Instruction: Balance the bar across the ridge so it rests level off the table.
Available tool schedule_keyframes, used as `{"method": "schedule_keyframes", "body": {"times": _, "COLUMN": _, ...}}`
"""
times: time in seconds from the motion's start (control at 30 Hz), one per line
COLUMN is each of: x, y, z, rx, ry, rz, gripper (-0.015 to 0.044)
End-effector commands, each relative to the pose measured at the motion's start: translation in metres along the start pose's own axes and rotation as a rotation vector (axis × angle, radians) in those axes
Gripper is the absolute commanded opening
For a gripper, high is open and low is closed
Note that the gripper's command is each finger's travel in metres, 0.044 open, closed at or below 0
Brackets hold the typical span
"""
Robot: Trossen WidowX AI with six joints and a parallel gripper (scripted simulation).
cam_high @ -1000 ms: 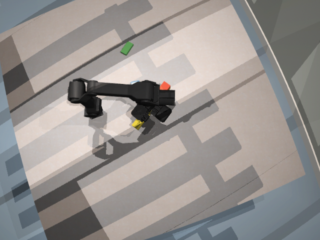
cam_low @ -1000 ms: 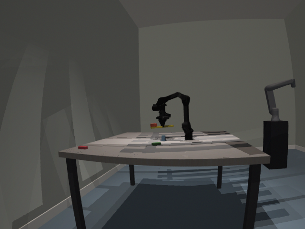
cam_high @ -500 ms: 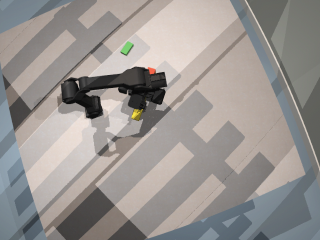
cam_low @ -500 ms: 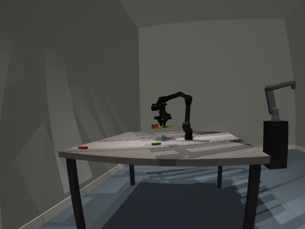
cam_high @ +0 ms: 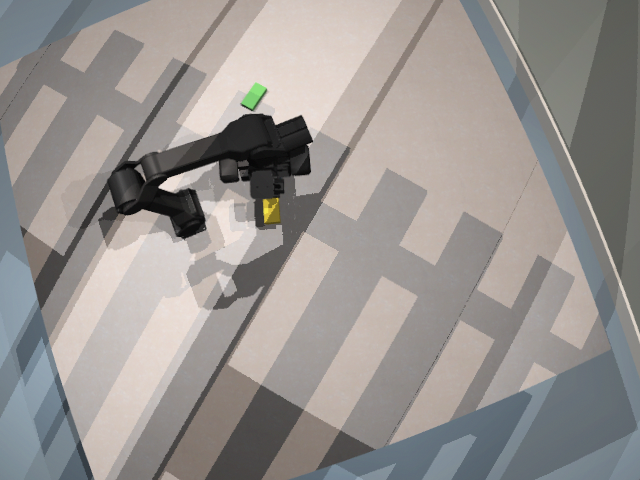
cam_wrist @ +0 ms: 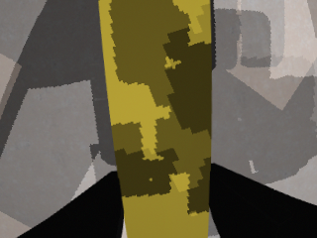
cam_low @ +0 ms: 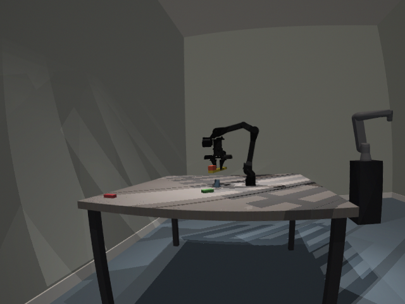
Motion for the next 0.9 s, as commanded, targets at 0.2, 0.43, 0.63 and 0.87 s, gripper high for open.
{"method": "schedule_keyframes", "body": {"times": 0.2, "x": -0.009, "y": -0.004, "z": -0.008, "rx": -0.002, "ry": 0.0, "rz": 0.091, "gripper": 0.0}}
{"method": "schedule_keyframes", "body": {"times": 0.43, "x": -0.009, "y": -0.003, "z": -0.02, "rx": -0.002, "ry": 0.0, "rz": 0.096, "gripper": 0.0}}
{"method": "schedule_keyframes", "body": {"times": 0.63, "x": -0.009, "y": -0.002, "z": -0.029, "rx": -0.002, "ry": 0.0, "rz": 0.1, "gripper": 0.0}}
{"method": "schedule_keyframes", "body": {"times": 0.87, "x": -0.008, "y": -0.001, "z": -0.04, "rx": -0.002, "ry": 0.0, "rz": 0.105, "gripper": 0.0}}
Point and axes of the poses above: the point midway between the two fingers, 35 mm back from their tips, its own z axis back along the fingers, its own y axis across the jaws, x = y × z, the point moved 8 cm from there along z, back along the fingers, and after that the axes turned 15 degrees about z, right-handed, at the moved point
